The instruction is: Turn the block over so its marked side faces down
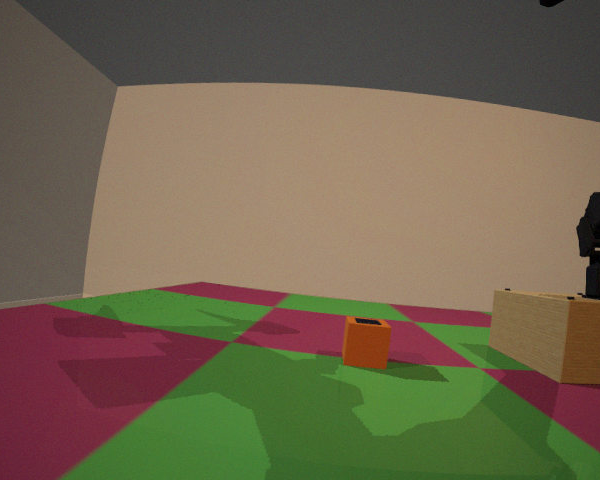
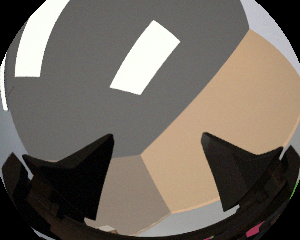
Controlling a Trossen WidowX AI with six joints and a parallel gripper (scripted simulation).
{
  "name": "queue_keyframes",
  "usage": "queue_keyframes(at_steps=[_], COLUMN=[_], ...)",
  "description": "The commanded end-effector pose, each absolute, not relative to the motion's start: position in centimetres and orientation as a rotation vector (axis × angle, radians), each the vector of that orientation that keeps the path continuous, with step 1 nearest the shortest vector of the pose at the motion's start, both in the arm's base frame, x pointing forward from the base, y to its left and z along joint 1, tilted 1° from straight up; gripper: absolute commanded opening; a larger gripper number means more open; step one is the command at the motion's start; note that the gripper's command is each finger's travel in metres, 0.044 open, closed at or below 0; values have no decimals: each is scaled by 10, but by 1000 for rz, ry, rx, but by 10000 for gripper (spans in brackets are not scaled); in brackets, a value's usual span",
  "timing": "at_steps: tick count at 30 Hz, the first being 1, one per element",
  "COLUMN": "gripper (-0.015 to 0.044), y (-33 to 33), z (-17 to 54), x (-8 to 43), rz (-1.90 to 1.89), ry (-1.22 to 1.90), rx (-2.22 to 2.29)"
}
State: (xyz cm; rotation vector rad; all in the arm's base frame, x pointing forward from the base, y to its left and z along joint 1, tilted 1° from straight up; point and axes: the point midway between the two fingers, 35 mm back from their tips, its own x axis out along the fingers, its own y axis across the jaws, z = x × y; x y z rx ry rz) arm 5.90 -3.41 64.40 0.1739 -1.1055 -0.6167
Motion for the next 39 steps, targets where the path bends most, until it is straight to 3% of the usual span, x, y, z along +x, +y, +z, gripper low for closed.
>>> queue_keyframes(at_steps=[1, 9, 15, 26, 39], gripper=[426, 440, 440, 440, 440], y=[-36, -116, -174, -237, -221], z=[644, 623, 594, 518, 388], x=[59, 56, 82, 179, 312], rz=[-616, -628, -652, -630, -555], ry=[-1104, -1013, -870, -523, 49], rx=[179, 400, 530, 739, 792])
